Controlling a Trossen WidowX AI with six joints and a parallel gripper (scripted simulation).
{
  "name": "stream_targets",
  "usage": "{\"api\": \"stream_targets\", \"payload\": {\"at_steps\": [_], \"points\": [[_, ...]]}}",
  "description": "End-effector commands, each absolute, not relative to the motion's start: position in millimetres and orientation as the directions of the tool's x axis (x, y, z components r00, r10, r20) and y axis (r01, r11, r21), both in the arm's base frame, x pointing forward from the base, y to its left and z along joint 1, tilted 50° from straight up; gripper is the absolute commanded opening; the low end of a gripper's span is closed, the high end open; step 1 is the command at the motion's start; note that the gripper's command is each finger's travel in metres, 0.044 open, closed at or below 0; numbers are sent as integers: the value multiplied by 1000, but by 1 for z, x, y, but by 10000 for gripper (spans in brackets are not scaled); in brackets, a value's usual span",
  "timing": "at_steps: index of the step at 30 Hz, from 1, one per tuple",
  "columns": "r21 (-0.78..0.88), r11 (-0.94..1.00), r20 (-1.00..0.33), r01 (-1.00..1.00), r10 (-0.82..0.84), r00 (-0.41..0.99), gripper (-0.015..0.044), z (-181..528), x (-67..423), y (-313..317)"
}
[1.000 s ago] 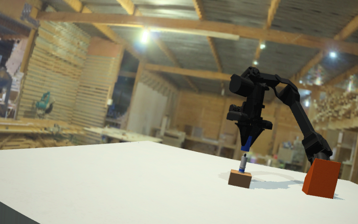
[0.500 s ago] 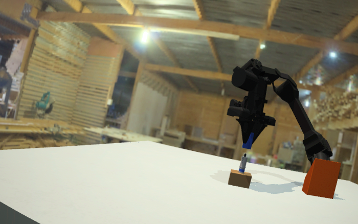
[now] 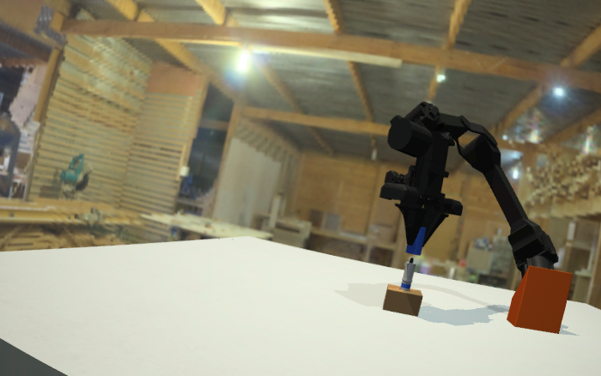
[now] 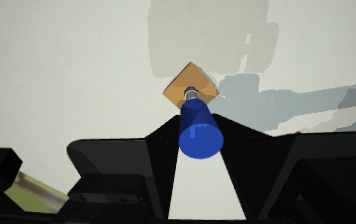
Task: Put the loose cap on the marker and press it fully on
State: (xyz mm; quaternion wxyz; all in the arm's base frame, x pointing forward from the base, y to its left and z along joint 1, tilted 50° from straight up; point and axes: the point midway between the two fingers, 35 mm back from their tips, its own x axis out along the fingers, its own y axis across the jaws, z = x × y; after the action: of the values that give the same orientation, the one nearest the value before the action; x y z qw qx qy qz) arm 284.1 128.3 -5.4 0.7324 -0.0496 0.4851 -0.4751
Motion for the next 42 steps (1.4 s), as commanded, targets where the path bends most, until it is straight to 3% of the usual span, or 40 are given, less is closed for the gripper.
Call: {"api": "stream_targets", "payload": {"at_steps": [1,37,42], "points": [[-538,544,-661,644,-746,79,0,-10,285,123],[-538,542,-659,645,-748,79,0,-38,288,90],[-536,540,-660,649,-747,76,131,-38,288,90]]}}
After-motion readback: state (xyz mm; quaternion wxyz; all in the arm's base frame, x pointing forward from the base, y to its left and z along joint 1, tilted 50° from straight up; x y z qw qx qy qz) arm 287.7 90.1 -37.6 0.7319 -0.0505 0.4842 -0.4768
